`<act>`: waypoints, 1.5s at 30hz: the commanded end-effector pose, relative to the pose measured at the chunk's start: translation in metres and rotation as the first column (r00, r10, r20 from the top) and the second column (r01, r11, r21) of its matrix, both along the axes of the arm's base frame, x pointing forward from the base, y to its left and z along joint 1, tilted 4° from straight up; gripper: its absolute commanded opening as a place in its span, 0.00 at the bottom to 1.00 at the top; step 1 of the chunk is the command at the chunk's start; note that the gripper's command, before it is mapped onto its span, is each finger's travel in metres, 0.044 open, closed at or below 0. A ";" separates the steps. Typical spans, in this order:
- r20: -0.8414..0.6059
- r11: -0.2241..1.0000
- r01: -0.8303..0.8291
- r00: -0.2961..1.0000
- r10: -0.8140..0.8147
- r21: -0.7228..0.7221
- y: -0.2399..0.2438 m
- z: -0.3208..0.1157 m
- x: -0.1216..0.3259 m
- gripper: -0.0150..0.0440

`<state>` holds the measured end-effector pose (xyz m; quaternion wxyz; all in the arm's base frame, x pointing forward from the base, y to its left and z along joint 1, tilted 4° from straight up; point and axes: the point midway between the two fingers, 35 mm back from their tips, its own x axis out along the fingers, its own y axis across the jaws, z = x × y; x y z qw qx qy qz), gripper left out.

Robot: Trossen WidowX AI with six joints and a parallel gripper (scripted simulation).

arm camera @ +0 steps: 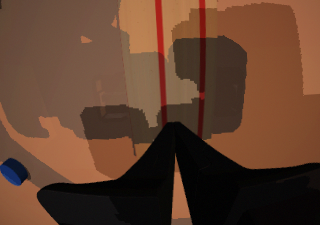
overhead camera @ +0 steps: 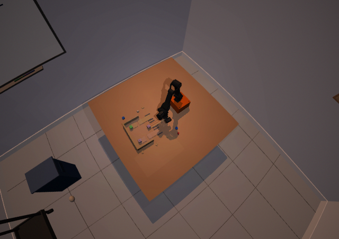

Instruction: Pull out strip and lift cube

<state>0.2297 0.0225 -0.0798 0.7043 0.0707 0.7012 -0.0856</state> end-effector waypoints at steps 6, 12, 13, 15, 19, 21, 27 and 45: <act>-0.040 1.000 0.005 0.999 -0.005 0.006 0.000 -0.005 -0.014 0.25; -0.040 1.000 0.005 0.999 -0.005 0.006 0.000 -0.005 -0.014 0.25; -0.040 1.000 0.005 0.999 -0.005 0.006 0.000 -0.005 -0.014 0.25; -0.040 1.000 0.005 0.999 -0.005 0.006 0.000 -0.005 -0.014 0.25; -0.019 1.000 0.003 1.000 -0.002 0.003 0.000 0.021 0.003 0.25; -0.036 1.000 0.005 0.999 -0.005 0.005 0.001 0.041 0.004 0.25; -0.038 0.999 -0.036 0.999 0.036 0.007 -0.001 0.043 0.010 0.34; -0.033 0.992 -0.123 0.992 0.123 0.008 -0.018 0.054 0.091 1.00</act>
